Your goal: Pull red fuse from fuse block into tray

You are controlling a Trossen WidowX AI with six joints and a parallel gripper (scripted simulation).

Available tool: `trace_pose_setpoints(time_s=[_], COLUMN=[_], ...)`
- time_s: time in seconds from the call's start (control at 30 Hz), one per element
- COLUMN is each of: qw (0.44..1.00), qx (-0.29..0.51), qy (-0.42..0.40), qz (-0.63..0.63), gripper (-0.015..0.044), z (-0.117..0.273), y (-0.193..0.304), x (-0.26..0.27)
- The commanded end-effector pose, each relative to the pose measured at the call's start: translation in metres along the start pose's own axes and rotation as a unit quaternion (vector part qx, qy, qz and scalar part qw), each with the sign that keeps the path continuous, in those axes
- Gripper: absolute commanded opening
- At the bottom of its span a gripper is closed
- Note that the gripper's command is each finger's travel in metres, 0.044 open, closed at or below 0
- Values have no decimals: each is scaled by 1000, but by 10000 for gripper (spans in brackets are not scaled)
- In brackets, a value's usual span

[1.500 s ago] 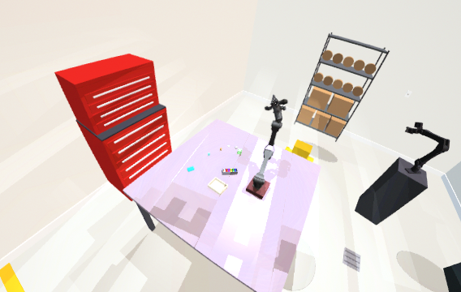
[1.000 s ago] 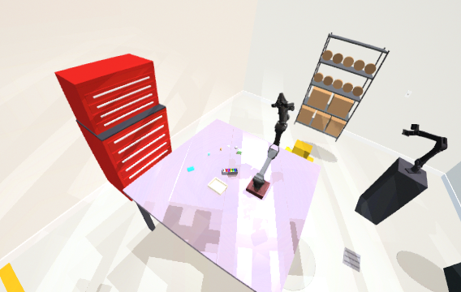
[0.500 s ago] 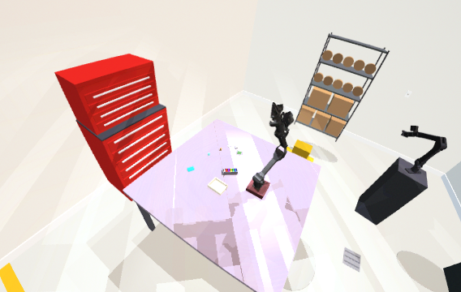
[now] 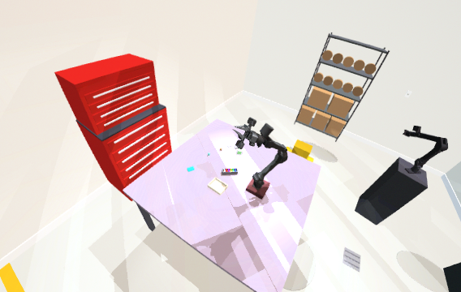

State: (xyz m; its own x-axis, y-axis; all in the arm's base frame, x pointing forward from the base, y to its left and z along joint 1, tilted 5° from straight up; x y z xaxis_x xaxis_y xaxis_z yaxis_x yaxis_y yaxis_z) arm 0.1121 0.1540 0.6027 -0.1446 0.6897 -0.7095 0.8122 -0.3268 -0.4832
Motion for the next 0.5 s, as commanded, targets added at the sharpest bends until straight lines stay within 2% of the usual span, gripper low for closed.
trace_pose_setpoints(time_s=[0.0, 0.2, 0.47], qw=[991, 957, 901], qx=[67, 157, 242], qy=[-74, -176, -285], qz=[84, 170, 221], gripper=[72, 72, 72], z=[-23, -37, -27], y=[43, 117, 200], x=[51, 107, 150])
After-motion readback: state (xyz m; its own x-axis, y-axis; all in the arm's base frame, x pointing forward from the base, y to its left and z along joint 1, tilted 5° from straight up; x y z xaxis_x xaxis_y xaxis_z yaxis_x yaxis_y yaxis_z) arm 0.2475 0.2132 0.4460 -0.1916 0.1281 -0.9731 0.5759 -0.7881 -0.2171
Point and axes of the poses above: the point midway between the two fingers, 35 mm back from their tips, its own z axis back along the fingers, its own x axis across the jaws, y = z × x, the point moved 1 cm from there along z, back along the fingers, and after that the axes turned 10 degrees about -z, right-handed, at the moved point
